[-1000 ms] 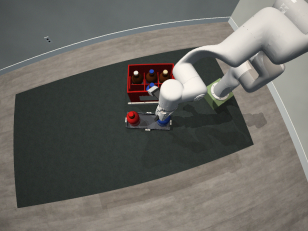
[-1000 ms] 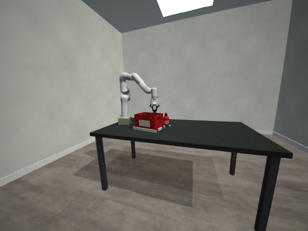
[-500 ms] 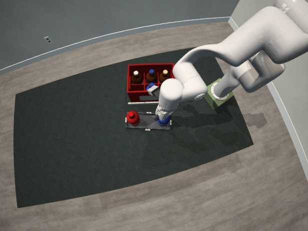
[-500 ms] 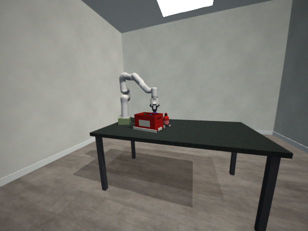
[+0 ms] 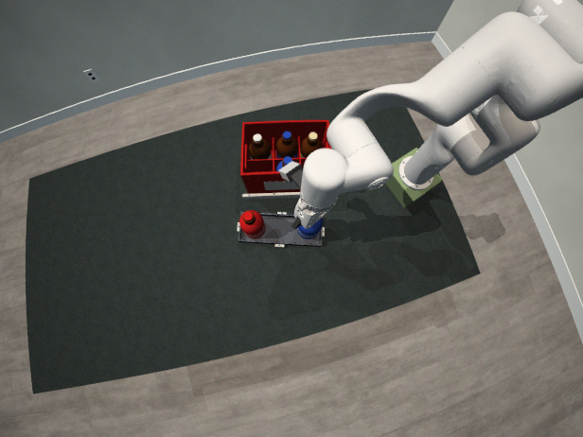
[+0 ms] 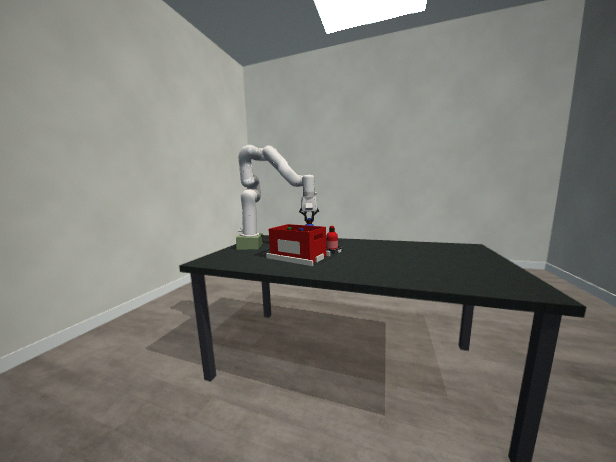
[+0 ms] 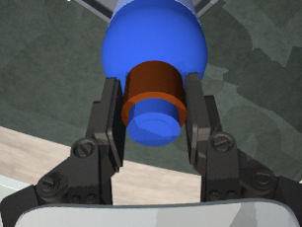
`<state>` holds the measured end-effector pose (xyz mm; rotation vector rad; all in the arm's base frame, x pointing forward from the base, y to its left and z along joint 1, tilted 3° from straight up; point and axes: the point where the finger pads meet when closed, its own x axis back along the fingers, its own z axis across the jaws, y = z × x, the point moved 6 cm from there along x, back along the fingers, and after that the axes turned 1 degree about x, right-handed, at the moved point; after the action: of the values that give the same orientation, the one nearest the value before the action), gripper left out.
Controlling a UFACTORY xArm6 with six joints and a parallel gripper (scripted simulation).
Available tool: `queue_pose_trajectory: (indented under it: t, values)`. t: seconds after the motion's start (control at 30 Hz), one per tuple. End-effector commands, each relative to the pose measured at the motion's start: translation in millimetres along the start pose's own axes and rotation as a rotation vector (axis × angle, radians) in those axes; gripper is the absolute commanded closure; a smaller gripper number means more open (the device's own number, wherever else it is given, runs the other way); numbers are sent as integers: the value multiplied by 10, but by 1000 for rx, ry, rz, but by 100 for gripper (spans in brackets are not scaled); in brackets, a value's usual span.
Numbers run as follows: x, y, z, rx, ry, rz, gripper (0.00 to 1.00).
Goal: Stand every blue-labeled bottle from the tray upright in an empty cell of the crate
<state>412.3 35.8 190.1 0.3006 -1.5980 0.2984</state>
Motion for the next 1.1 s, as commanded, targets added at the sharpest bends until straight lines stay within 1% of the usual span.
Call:
queue_pose_trajectory:
  t: [0.0,0.37,1.07]
  values:
    - [23,-4,-13,0,-5,1,100]
    - [71,-4,-13,0,-5,1,100]
    - [284,-4,-13,0,-5,1,100]
